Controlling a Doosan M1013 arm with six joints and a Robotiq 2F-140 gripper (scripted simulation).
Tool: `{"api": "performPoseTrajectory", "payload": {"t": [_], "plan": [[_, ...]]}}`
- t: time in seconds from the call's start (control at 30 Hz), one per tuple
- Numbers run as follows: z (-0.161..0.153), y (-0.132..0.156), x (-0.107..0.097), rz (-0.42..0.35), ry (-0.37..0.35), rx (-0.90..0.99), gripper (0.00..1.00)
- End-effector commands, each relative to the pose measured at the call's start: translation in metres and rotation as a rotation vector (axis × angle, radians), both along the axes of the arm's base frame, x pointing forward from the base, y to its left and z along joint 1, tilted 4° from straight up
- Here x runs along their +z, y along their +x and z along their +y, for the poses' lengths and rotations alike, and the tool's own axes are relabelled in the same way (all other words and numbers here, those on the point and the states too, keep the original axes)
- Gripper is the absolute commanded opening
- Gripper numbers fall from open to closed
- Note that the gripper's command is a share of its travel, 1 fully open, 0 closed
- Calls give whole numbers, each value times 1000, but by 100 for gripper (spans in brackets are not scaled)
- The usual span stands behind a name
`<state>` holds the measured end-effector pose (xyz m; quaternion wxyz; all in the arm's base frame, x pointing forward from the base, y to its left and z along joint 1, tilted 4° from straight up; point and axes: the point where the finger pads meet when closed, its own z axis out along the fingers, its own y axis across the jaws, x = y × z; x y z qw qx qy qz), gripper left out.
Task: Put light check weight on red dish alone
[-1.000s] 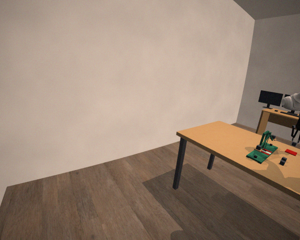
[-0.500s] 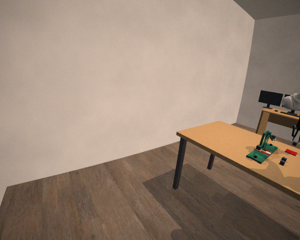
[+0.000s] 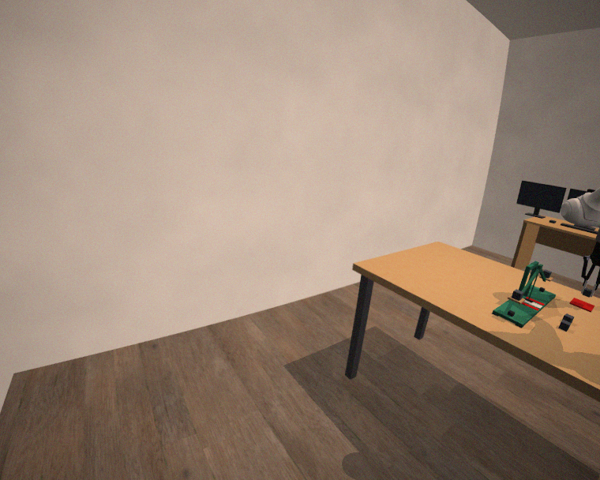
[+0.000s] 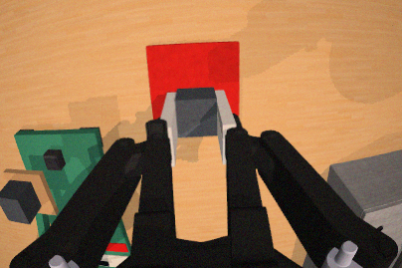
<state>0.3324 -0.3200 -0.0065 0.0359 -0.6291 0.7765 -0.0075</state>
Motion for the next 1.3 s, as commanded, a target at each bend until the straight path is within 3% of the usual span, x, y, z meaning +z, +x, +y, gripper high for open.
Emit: {"api": "performPoseTrajectory", "payload": {"t": [0.0, 0.23, 0.43, 1.27], "plan": [[2, 2, -17, -3, 1, 0, 24], [3, 3, -37, -3, 1, 0, 24], [3, 3, -42, -3, 1, 0, 24], [3, 3, -43, -3, 1, 0, 24]]}}
